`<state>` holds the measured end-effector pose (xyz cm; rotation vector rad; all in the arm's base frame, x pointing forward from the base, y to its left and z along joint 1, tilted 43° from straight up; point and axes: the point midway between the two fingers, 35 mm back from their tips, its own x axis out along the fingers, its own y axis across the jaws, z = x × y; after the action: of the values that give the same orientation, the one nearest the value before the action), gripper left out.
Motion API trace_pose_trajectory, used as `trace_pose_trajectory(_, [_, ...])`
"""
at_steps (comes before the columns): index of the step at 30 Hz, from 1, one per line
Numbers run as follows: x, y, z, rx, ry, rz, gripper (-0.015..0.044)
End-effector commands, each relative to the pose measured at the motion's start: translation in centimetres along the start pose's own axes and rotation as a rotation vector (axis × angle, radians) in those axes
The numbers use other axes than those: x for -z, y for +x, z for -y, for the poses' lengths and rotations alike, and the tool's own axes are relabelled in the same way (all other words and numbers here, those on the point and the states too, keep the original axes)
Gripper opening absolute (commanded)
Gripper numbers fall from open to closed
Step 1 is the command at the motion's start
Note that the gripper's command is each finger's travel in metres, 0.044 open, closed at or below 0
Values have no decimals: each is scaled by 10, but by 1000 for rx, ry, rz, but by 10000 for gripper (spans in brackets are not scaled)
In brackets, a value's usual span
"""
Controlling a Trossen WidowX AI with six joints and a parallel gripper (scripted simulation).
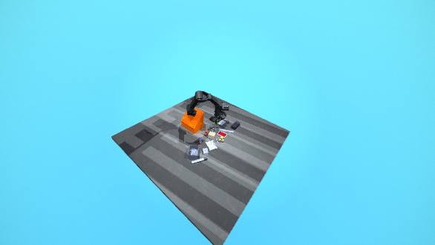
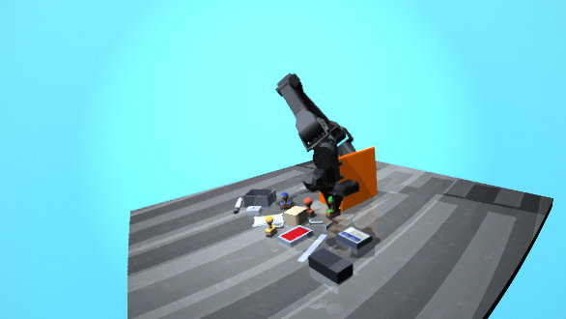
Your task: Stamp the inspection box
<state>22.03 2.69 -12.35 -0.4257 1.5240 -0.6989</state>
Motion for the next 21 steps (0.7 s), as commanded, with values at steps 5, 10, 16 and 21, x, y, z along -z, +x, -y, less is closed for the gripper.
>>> trace_pose_trajectory(5, [0,-5,0,-5,5,-3,0])
trace_pose_trajectory(10, [1,-7,0,-5,5,-3,0])
trace_pose_trajectory(16, [1,-10,0,-6,5,-3,0])
trace_pose_trajectory(21, [1,-13,0,-7,5,-4,0])
